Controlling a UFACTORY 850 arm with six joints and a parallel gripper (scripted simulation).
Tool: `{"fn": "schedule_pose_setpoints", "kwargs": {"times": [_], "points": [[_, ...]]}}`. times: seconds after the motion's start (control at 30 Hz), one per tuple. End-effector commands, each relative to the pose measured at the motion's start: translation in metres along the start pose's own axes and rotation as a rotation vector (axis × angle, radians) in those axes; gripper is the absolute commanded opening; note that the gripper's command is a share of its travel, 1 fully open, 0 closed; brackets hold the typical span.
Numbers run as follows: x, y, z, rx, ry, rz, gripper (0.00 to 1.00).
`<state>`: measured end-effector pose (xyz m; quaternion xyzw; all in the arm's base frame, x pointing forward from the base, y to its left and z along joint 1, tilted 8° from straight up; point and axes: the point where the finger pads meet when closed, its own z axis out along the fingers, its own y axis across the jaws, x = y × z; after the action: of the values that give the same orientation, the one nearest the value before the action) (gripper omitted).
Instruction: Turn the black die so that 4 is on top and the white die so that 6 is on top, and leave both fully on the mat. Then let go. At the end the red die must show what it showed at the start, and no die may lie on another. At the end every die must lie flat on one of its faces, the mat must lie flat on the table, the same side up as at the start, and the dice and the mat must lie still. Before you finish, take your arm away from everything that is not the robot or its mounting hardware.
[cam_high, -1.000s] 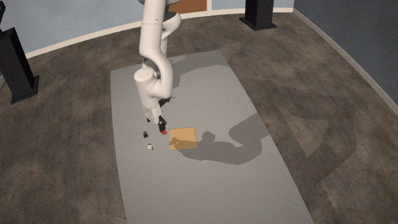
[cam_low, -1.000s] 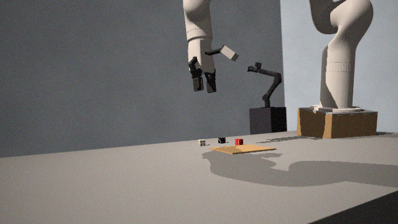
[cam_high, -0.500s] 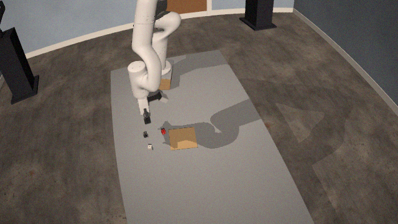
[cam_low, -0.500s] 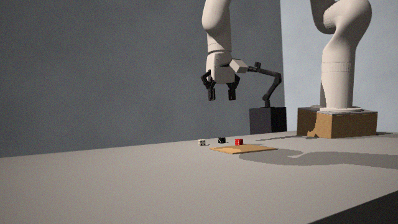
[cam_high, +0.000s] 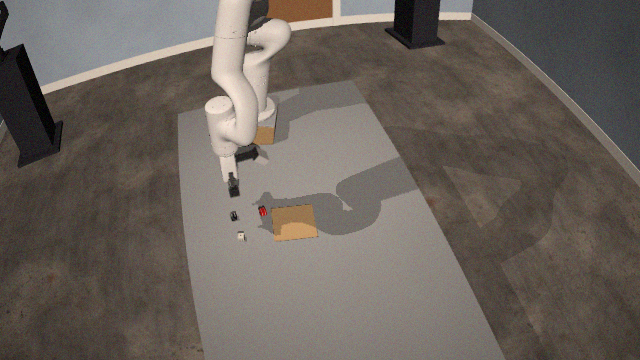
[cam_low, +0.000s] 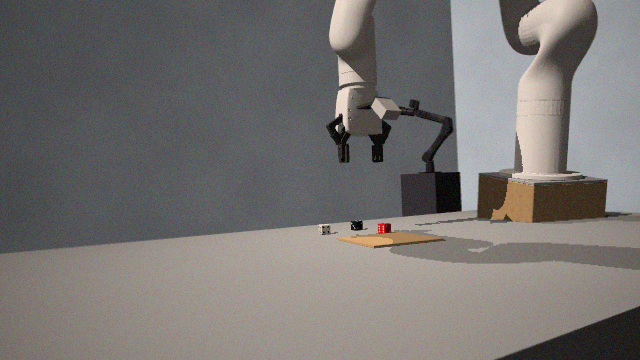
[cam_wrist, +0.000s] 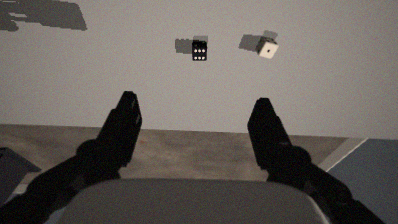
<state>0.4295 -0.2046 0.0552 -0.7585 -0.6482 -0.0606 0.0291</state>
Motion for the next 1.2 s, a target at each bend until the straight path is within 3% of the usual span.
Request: {"fn": "schedule_pose_setpoints", "kwargs": {"times": [0.0, 0.13, 0.4, 0.47, 0.73, 1.17], "points": [[0.000, 0.001, 0.000, -0.002, 0.000, 0.000, 1.00], [0.000, 0.001, 0.005, -0.004, 0.003, -0.001, 1.00], [0.001, 0.001, 0.057, -0.004, 0.003, -0.001, 1.00], [0.001, 0.001, 0.057, -0.004, 0.003, -0.001, 1.00], [0.002, 0.002, 0.098, -0.004, 0.003, -0.001, 1.00], [0.002, 0.002, 0.110, -0.004, 0.003, 0.000, 1.00]]}}
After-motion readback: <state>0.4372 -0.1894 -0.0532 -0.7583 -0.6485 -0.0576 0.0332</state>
